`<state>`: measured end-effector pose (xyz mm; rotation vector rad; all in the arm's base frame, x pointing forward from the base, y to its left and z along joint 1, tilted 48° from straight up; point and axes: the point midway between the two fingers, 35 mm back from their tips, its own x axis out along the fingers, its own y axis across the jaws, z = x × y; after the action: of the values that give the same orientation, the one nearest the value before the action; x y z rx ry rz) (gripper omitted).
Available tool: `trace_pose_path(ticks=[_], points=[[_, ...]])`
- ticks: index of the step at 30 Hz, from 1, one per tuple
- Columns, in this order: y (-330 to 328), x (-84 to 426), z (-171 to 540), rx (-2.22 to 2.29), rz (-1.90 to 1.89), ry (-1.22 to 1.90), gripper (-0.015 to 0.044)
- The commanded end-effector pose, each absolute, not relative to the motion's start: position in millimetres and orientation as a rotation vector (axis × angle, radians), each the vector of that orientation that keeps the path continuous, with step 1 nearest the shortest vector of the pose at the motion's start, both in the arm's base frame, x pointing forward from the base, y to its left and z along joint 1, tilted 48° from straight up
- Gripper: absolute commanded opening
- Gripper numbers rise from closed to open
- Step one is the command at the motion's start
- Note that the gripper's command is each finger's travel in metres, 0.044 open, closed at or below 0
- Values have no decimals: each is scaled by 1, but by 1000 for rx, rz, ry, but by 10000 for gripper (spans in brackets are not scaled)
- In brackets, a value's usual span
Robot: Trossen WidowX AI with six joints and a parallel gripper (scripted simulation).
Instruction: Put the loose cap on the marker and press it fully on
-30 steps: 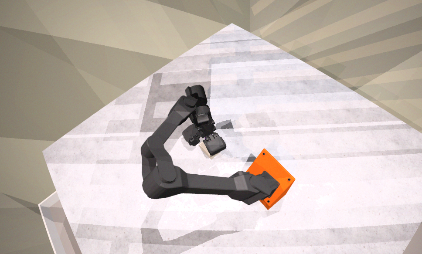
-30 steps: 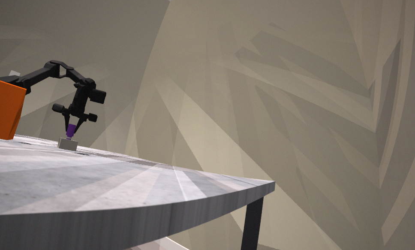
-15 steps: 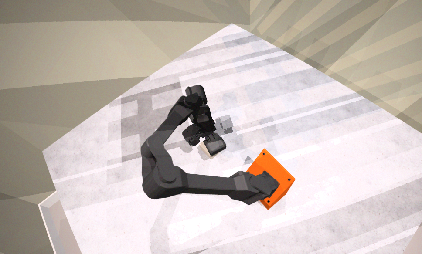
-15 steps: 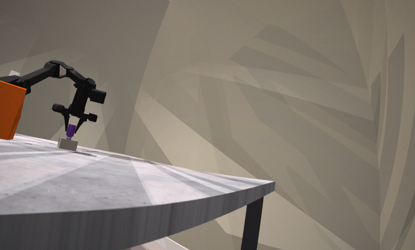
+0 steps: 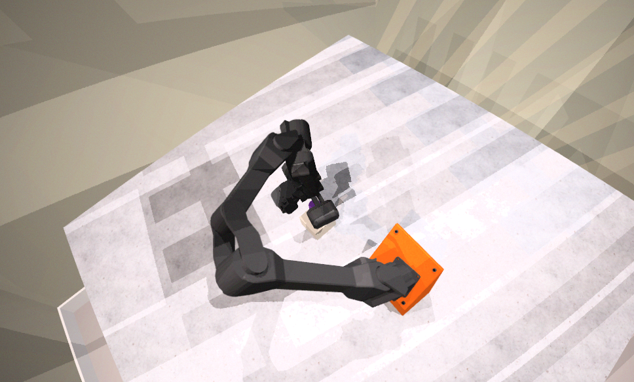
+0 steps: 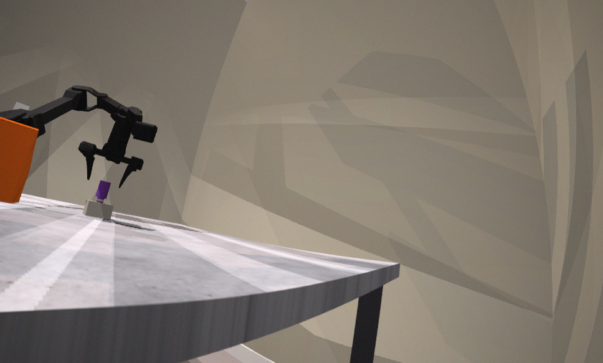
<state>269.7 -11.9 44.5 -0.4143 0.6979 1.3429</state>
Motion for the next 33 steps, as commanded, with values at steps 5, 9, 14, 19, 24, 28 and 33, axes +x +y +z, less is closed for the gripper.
trace_pose_path(ticks=[5, 9, 14, 19, 24, 28, 33], points=[[-49, 266, 76, -425, 1331, 696, 440], [-48, 266, 75, -312, 1274, 783, 361], [-46, 267, 71, 76, 1048, 1055, 230], [-45, 267, 67, 463, 778, 1286, 99], [-44, 268, 65, 652, 630, 1383, 0], [-44, 268, 65, 652, 630, 1383, 0], [-44, 268, 65, 652, 630, 1383, 0]])
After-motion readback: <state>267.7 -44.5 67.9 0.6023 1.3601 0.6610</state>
